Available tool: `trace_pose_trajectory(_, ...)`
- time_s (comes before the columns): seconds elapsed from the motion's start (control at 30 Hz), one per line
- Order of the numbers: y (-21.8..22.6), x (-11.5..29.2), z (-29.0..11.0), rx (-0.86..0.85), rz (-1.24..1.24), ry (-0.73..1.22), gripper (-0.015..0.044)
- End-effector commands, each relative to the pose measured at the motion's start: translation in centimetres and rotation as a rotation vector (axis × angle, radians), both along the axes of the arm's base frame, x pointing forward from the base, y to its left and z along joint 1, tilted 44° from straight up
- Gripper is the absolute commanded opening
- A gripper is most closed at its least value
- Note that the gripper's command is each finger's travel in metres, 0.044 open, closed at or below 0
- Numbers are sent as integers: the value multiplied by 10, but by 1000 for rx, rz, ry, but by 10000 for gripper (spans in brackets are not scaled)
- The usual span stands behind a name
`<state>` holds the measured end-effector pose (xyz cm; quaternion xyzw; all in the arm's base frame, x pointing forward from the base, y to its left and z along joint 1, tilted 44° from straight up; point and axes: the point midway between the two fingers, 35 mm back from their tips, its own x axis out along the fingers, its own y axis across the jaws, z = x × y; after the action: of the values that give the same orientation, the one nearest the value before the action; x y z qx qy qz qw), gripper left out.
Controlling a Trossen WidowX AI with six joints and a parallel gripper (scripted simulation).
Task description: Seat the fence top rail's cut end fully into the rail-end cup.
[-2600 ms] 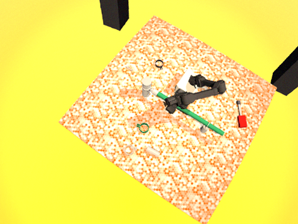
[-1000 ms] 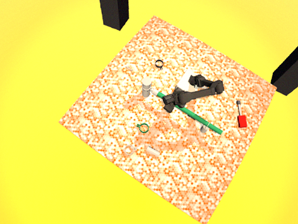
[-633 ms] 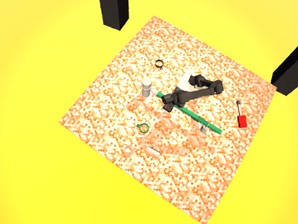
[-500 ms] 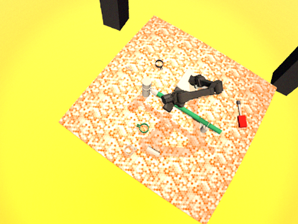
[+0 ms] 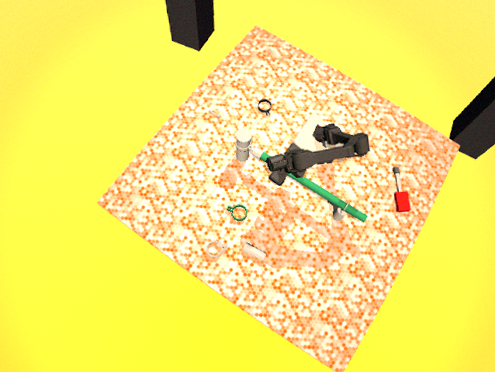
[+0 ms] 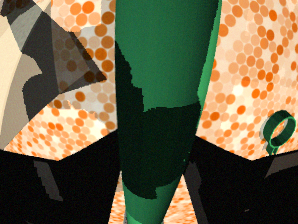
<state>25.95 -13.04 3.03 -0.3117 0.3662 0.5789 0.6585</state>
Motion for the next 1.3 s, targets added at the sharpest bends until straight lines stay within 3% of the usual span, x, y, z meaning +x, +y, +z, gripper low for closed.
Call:
trace_pose_trajectory(0.0,-10,2,0,-25,-12,-8,0)
trace_pose_trajectory(0.4,-1,0,-1,0,0,0,0)
trace_pose_trajectory(0.73,-1,0,0,0,0,0,263)
trace_pose_trajectory(0.97,-2,0,32,1,0,0,440)
trace_pose_trajectory(1.27,-3,-2,55,0,1,0,440)
